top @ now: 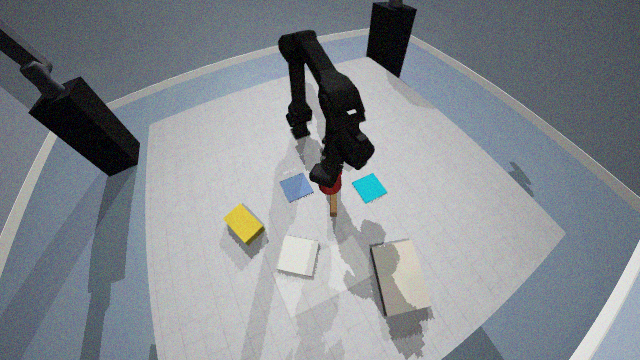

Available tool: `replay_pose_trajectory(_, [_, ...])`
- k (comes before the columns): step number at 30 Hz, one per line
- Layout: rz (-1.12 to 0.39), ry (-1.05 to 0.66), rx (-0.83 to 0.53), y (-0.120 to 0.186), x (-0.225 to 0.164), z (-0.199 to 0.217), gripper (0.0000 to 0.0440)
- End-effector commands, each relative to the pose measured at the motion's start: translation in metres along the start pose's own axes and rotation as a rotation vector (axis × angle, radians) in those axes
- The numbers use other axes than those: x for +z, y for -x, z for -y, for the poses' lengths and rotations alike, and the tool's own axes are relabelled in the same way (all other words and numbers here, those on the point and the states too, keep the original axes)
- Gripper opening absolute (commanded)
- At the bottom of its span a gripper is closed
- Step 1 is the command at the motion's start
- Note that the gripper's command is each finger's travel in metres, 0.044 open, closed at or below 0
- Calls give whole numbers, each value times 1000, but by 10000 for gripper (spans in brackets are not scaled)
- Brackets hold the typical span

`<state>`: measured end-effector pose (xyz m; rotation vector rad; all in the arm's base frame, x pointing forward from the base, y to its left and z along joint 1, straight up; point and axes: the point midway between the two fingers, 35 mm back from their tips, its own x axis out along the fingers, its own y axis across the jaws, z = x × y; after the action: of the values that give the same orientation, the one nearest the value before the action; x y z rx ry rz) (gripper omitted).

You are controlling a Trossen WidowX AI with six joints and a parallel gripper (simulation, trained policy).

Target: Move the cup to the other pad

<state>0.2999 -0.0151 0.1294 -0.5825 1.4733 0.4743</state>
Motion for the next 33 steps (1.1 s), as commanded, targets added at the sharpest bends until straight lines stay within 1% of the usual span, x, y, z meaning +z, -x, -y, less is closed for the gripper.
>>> replay_pose_trajectory(1, [22,14,-11,2,12,-3,0])
replay_pose_trajectory(19, [96,126,-39,-5,70,-41,0])
replay_pose_trajectory(27, [115,168,-38,-15,91,-64,0])
replay_pose_trajectory(33, [115,186,-36,-28,99,-79,0])
